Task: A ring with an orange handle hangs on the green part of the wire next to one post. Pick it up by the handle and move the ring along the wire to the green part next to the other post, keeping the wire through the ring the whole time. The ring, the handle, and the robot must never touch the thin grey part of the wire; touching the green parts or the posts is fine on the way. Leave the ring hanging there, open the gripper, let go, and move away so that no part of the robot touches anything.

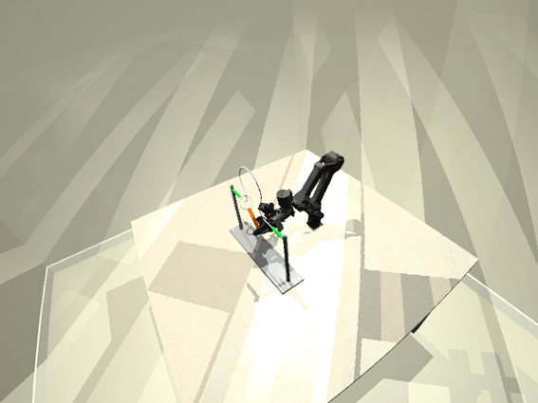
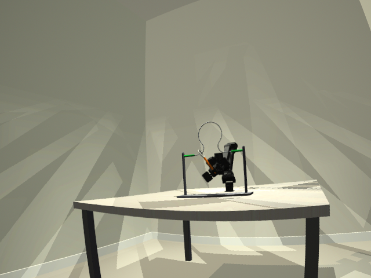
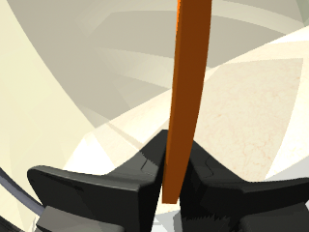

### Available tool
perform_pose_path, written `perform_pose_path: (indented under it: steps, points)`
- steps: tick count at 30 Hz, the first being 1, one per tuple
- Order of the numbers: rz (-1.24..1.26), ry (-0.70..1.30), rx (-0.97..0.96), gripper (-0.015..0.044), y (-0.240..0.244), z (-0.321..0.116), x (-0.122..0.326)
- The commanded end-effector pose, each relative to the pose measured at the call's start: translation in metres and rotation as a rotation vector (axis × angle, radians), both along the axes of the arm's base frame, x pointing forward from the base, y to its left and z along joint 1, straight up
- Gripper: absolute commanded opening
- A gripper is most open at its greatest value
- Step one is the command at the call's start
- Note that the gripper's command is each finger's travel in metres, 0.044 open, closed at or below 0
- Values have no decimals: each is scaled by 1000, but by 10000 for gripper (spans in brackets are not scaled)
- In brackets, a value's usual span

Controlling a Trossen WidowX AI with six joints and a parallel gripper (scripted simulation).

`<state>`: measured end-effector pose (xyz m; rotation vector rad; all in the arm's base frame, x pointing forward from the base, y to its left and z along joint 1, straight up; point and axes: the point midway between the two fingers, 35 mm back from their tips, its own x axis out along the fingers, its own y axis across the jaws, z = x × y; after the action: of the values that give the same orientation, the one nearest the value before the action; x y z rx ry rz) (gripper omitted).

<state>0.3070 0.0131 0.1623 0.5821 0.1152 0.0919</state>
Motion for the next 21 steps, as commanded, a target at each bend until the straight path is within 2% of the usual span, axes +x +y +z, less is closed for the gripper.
perform_pose_path:
  steps: [1, 21]
  points:
    - [12, 18, 55, -150, 7, 8, -4]
    - [272, 294, 415, -150, 39, 63, -52]
